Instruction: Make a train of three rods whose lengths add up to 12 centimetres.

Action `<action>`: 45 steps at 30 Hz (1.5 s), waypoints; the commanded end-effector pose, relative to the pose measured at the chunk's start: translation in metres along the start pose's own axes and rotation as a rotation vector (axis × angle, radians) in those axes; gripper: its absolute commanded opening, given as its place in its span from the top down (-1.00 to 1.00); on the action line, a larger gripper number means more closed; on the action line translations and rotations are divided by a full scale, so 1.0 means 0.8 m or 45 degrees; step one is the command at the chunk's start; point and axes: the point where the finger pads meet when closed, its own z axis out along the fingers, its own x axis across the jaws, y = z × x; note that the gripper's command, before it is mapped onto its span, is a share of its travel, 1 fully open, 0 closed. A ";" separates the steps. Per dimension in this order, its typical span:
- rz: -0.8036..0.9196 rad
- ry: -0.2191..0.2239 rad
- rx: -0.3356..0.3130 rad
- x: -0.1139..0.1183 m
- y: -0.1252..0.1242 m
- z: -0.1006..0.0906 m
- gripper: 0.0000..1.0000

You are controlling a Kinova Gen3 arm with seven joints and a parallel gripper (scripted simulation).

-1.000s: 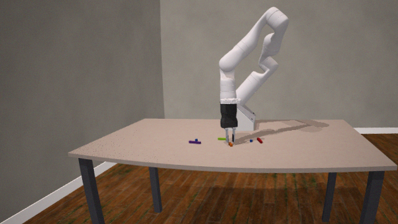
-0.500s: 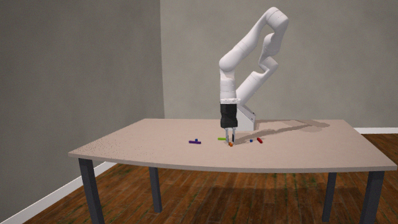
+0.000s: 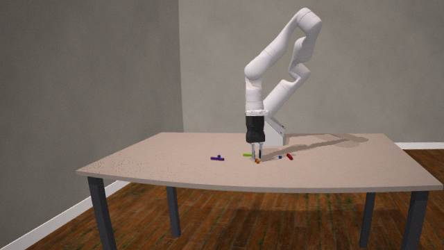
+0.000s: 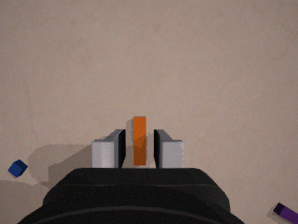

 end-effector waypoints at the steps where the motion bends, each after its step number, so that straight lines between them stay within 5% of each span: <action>1: 0.000 0.002 0.002 0.001 -0.001 -0.001 -0.07; 45: 0.000 0.002 0.002 0.001 -0.001 0.020 -0.07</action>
